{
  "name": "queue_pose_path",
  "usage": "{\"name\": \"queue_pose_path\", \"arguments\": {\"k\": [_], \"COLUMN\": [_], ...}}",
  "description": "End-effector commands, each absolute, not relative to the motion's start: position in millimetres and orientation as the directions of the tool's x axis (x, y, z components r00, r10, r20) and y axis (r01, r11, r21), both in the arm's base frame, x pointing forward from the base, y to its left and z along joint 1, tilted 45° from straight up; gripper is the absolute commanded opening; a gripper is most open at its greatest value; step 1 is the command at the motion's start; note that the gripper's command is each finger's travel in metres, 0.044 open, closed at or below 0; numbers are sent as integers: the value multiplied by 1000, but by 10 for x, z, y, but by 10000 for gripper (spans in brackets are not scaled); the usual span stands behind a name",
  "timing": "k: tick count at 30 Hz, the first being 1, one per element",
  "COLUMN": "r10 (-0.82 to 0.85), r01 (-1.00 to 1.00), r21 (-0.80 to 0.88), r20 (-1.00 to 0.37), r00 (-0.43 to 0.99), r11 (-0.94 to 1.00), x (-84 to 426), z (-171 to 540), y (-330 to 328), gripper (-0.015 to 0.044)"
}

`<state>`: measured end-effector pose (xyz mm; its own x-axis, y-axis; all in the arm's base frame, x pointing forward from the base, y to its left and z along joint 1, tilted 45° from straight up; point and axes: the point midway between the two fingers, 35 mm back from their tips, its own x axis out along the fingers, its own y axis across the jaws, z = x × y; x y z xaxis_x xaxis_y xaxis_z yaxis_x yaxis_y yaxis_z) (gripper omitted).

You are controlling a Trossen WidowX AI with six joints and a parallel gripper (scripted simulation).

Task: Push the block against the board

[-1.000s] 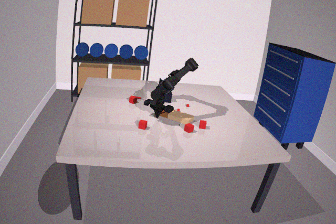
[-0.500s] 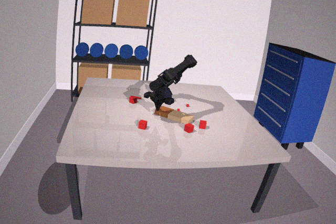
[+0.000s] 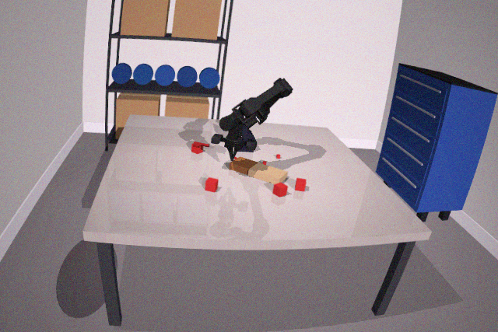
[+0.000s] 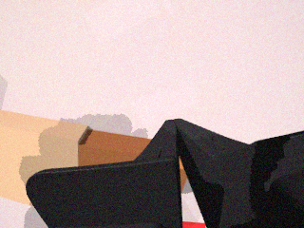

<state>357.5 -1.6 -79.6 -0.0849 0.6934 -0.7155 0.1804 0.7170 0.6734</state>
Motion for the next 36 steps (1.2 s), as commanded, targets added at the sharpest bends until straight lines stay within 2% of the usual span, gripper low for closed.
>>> {"name": "queue_pose_path", "arguments": {"k": [1,12,23,32,36], "r10": [691,690,690,691,692], "r01": [48,-322,-646,-845,-871], "r21": [690,679,575,431,403], "r20": [-717,-717,-716,-715,-714], "r00": [-92,-97,-102,-107,-107], "r11": [722,660,501,315,281], "x": [3434,3122,2795,2519,2473], "z": [-816,-822,-820,-811,-809], "y": [-46,-109,-139,-140,-138], "gripper": [0,0,0,0,0]}}
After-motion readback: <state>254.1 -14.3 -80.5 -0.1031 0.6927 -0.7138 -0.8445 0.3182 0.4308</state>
